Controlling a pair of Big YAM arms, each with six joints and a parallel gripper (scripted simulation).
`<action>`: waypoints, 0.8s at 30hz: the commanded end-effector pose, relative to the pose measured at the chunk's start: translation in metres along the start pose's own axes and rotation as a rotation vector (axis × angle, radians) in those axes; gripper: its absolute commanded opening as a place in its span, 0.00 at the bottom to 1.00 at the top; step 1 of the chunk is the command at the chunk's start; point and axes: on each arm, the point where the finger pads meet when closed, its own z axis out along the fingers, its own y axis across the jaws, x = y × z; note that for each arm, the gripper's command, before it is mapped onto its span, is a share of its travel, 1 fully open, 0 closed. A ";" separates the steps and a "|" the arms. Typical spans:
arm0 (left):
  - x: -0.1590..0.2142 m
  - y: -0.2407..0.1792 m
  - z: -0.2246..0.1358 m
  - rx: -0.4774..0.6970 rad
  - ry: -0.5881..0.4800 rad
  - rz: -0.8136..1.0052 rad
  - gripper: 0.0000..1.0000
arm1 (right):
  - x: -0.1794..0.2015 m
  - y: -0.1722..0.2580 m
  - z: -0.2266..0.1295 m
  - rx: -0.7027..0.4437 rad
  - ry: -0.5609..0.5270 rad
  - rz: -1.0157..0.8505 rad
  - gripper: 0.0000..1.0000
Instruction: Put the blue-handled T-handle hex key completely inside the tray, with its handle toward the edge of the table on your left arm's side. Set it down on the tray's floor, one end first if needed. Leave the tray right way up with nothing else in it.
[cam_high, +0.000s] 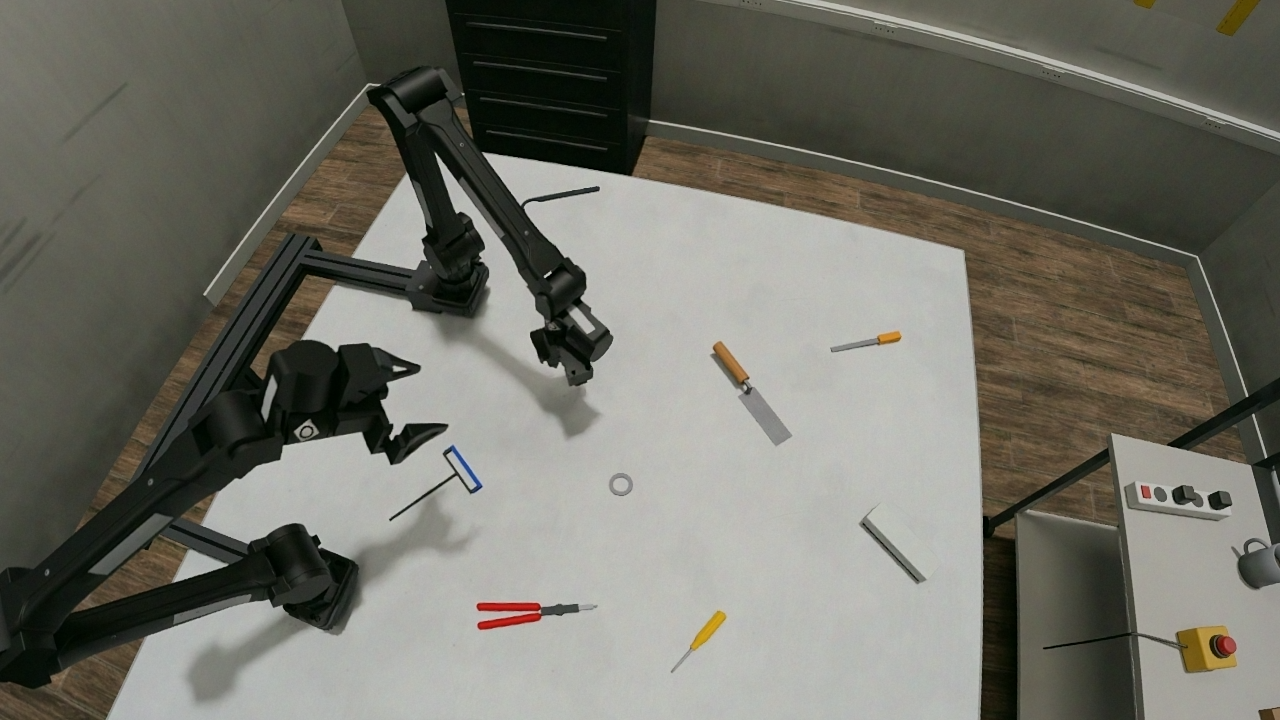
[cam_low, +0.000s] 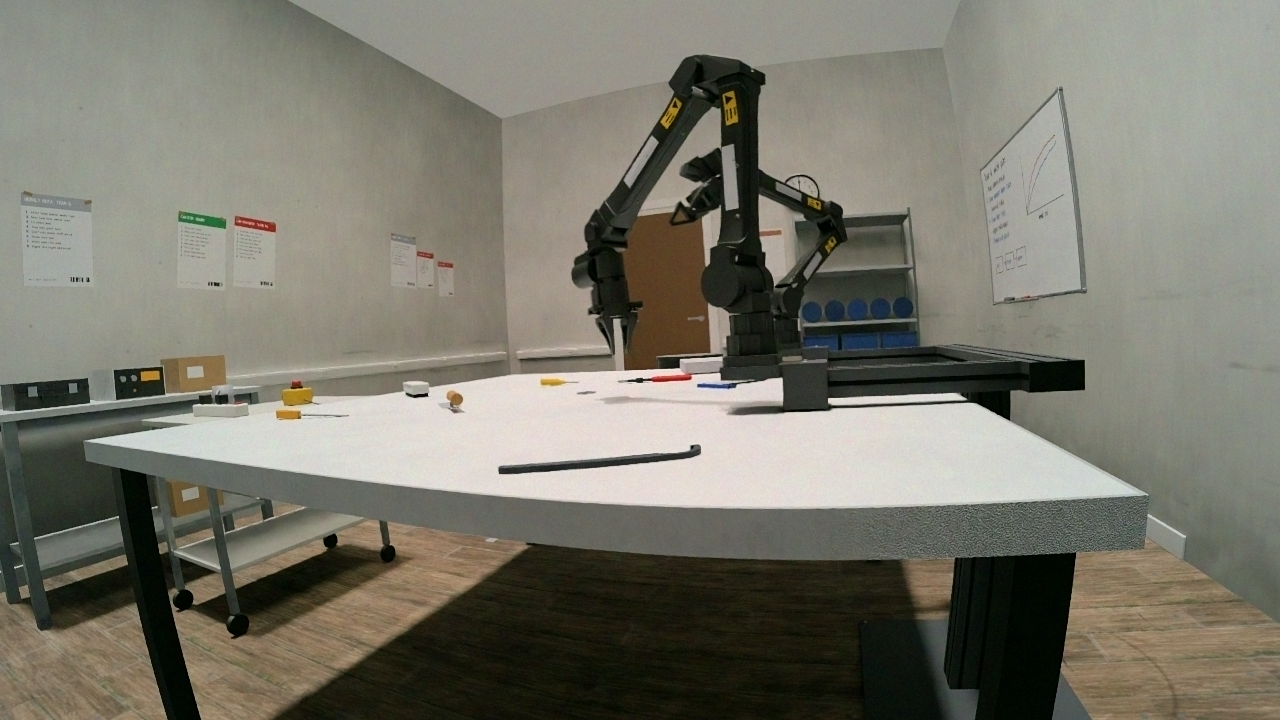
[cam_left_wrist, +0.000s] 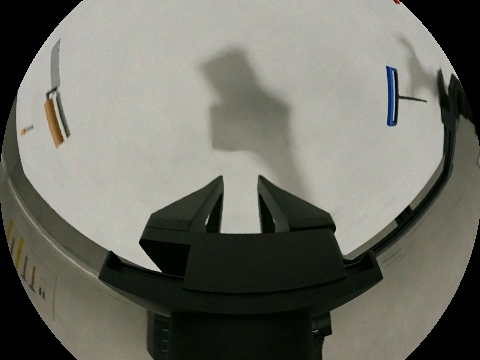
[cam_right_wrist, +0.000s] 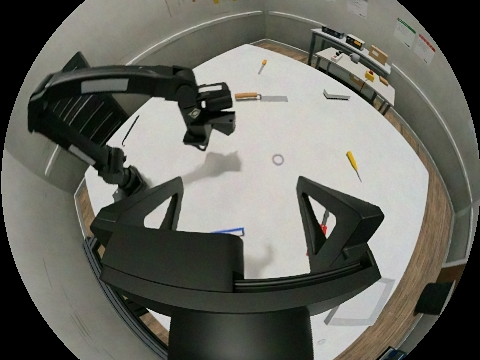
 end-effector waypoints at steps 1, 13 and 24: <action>-0.070 -0.031 0.000 -0.044 -0.053 0.309 0.29 | 0.056 0.017 -0.048 -0.072 0.043 -0.121 1.00; -0.119 -0.138 0.027 -0.069 -0.064 0.772 0.29 | 0.143 0.019 -0.089 -0.191 0.091 -0.257 1.00; -0.129 -0.263 0.064 -0.088 -0.065 1.232 0.29 | 0.176 0.017 -0.099 -0.241 0.111 -0.294 1.00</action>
